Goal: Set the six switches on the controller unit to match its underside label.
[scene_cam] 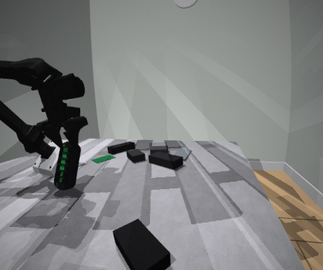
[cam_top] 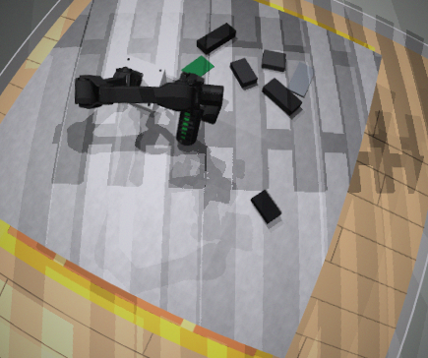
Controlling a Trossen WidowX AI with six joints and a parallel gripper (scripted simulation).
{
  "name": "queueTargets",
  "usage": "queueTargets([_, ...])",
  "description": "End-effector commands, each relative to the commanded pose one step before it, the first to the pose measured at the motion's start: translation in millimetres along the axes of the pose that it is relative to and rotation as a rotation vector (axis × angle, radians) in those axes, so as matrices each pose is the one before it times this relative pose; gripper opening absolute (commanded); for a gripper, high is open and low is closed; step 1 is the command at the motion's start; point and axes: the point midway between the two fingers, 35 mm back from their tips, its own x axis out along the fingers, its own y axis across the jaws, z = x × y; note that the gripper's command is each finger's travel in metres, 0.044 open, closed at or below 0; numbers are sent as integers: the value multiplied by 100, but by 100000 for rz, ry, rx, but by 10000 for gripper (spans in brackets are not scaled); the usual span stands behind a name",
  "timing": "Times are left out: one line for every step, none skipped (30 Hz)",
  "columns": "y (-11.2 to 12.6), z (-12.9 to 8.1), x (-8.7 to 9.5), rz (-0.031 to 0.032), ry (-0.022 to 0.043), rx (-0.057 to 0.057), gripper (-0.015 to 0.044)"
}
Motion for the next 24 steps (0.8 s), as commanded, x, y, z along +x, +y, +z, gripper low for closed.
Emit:
queueTargets([-29, -631, -245, -407, -328, 185, 335])
queueTargets([0, -81, -33, -1, -201, 1, 335])
queueTargets([0, -81, -33, -1, -201, 1, 335])
queueTargets([0, -81, -33, -1, -201, 1, 335])
queueTargets([0, -81, -33, -1, -200, 1, 335])
queueTargets([0, -81, -33, -1, -200, 1, 335])
queueTargets([0, -81, -33, -1, -199, 1, 335])
queueTargets([0, -81, -33, -1, -200, 1, 335])
queueTargets([0, -82, -32, -1, -200, 1, 335])
queueTargets([0, -82, -32, -1, -201, 1, 335])
queueTargets([0, -82, -32, -1, -201, 1, 335])
queueTargets([0, -82, -32, -1, -201, 1, 335])
queueTargets([0, -82, -32, -1, -202, 1, 335])
queueTargets([0, -82, -32, -1, -202, 1, 335])
queueTargets([0, -82, -31, -2, -202, 1, 335])
queueTargets([0, -83, -31, -2, -203, 1, 335])
queueTargets([0, -83, -31, -2, -203, 1, 335])
queueTargets([0, -83, -31, -2, -203, 1, 335])
queueTargets([0, -83, -31, -2, -203, 1, 335])
queueTargets([0, -85, -34, -2, -14, 1, 335])
queueTargets([0, -74, -30, -1, 107, 0, 335])
queueTargets([0, -68, -28, -1, 157, 0, 335])
queueTargets([0, -69, -28, 0, 187, 0, 335])
queueTargets([0, -71, -28, 0, 203, 0, 335])
